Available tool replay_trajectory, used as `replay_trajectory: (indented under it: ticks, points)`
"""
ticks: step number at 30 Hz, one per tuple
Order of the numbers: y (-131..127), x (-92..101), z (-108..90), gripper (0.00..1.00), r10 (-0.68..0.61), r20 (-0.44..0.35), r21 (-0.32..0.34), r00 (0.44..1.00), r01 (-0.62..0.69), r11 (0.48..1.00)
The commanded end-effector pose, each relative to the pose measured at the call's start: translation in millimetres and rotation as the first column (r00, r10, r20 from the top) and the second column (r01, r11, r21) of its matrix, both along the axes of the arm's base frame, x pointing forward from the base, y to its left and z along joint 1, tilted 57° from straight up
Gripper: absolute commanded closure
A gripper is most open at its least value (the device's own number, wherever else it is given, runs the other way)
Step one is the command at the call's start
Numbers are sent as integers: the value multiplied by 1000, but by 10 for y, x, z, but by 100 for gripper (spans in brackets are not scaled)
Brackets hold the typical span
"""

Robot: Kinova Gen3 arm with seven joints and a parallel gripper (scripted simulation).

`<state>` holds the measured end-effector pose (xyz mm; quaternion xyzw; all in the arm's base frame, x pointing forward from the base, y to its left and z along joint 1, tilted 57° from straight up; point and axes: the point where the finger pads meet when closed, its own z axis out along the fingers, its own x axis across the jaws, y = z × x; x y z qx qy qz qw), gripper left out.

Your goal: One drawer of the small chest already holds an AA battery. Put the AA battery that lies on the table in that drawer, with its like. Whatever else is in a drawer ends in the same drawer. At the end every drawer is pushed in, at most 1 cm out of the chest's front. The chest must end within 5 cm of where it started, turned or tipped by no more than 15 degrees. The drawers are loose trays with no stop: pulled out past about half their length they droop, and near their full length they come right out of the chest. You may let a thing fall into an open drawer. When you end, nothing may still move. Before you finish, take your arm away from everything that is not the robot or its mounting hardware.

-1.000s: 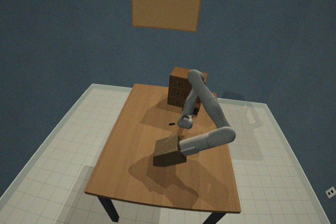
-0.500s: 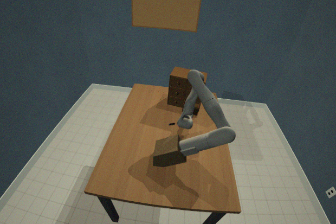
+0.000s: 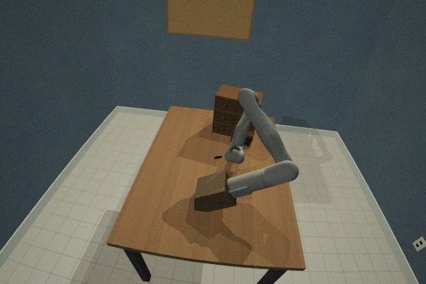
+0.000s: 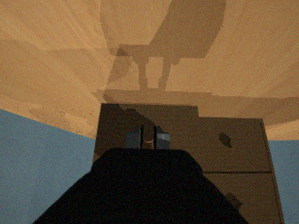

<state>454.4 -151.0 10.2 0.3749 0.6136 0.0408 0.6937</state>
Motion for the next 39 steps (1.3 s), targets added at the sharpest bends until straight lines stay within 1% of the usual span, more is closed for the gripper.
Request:
replay_trajectory:
  ticks: [1, 4, 5, 7, 8, 10, 11, 13, 14, 16, 17, 30, 36, 39]
  points:
    - [2, -1, -1, 63, 0, 0, 1, 1000, 0, 1000]
    - [2, -1, -1, 63, 0, 0, 1, 1000, 0, 1000]
    - [2, -1, -1, 57, 0, 0, 1, 1000, 0, 1000]
    - [2, -1, -1, 57, 0, 0, 1, 1000, 0, 1000]
    - [2, -1, -1, 51, 0, 0, 1, 1000, 0, 1000]
    - [2, -1, -1, 51, 0, 0, 1, 1000, 0, 1000]
    - [2, -1, -1, 45, 0, 0, 1, 1000, 0, 1000]
    - [2, -1, -1, 45, 0, 0, 1, 1000, 0, 1000]
    - [2, -1, -1, 39, 0, 0, 1, 1000, 0, 1000]
    - [2, -1, -1, 39, 0, 0, 1, 1000, 0, 1000]
    - [2, -1, -1, 33, 0, 0, 1, 1000, 0, 1000]
    - [3, -5, -1, 33, 0, 0, 1, 1000, 0, 1000]
    - [11, -48, -9, 33, 0, 0, 1, 1000, 0, 1000]
    - [24, -113, -20, 33, 0, 0, 1, 1000, 0, 1000]
